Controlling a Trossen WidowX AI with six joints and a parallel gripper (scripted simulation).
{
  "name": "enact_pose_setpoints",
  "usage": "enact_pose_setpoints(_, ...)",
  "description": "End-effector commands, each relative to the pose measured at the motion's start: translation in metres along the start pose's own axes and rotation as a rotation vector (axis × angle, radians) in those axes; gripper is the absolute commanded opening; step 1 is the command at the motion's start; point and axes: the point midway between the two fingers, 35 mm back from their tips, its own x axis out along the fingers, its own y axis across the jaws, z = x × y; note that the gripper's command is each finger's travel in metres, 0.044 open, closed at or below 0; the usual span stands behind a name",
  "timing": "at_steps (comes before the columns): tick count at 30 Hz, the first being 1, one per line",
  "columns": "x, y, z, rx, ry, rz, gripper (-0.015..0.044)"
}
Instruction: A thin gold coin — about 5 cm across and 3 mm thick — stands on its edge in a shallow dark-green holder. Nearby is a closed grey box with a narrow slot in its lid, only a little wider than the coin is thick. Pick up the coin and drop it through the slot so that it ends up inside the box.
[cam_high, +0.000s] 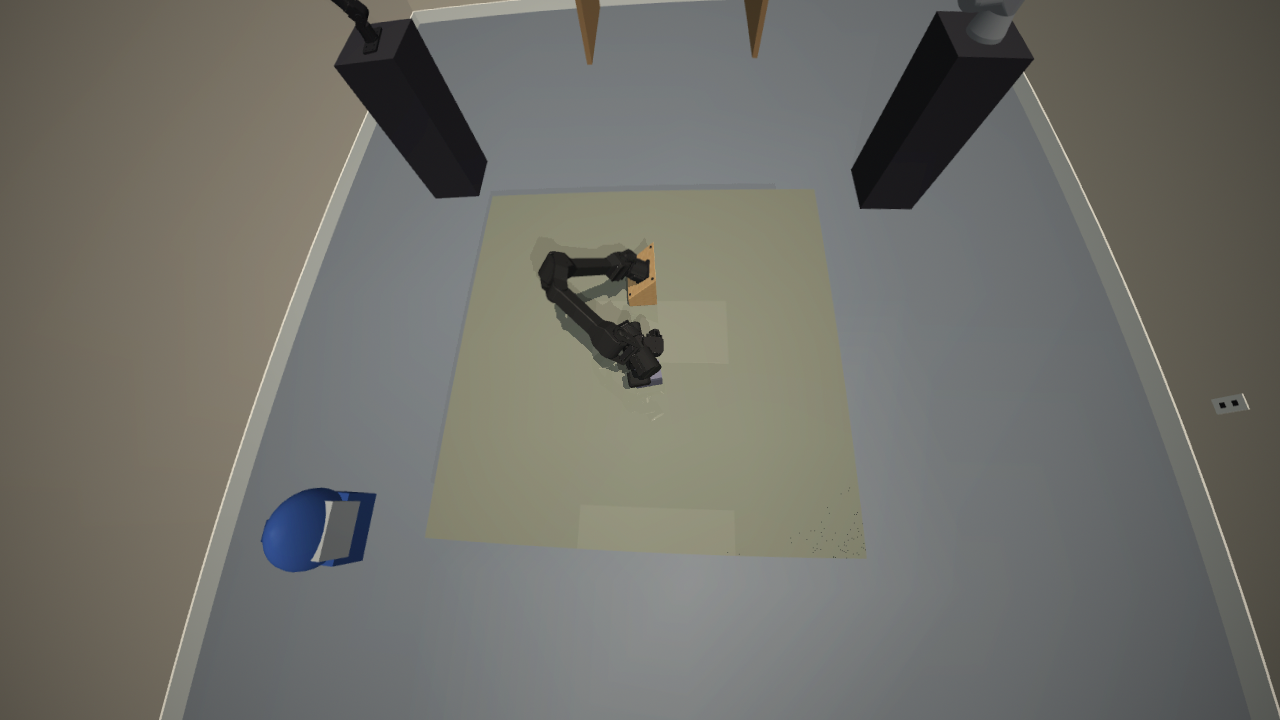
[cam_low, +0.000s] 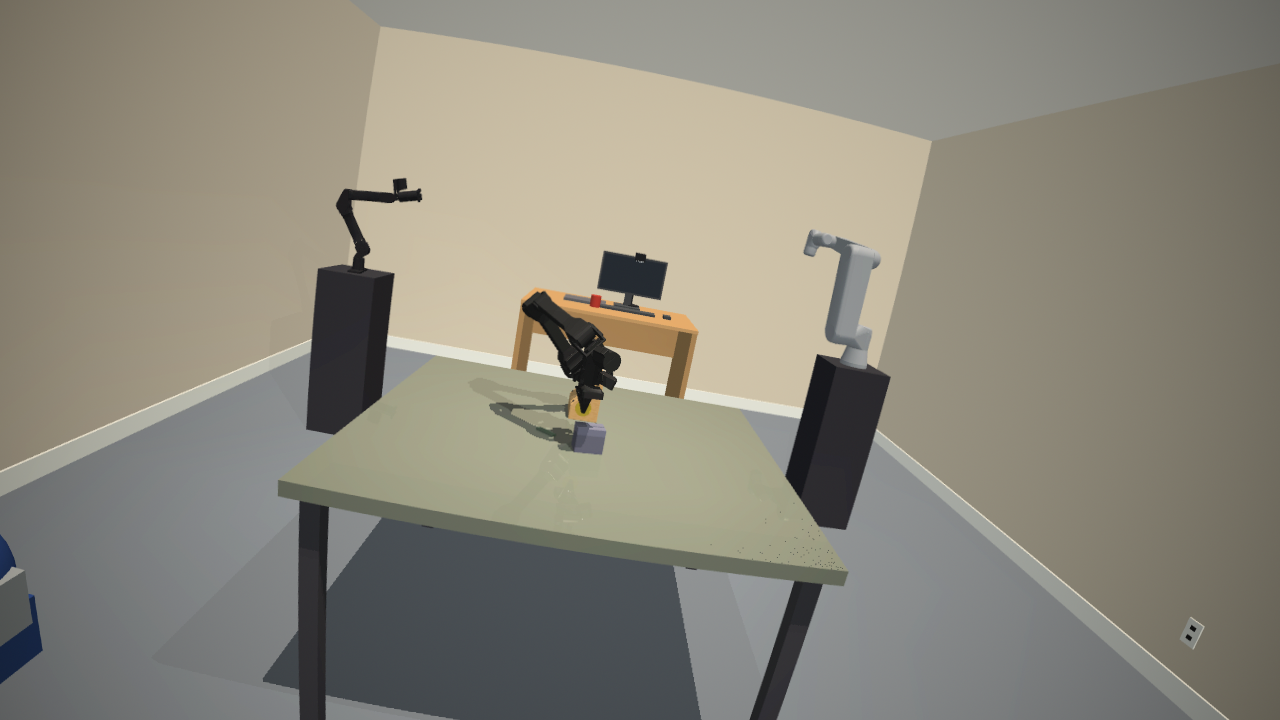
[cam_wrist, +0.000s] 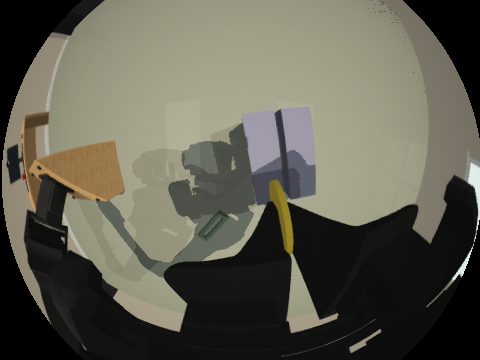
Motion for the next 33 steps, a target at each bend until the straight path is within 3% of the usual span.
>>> enact_pose_setpoints(1, -0.001, -0.008, 0.01, 0.006, -0.007, -0.004, 0.0)
enact_pose_setpoints(33, 0.001, -0.019, 0.027, 0.012, 0.003, 0.0, 0.0)
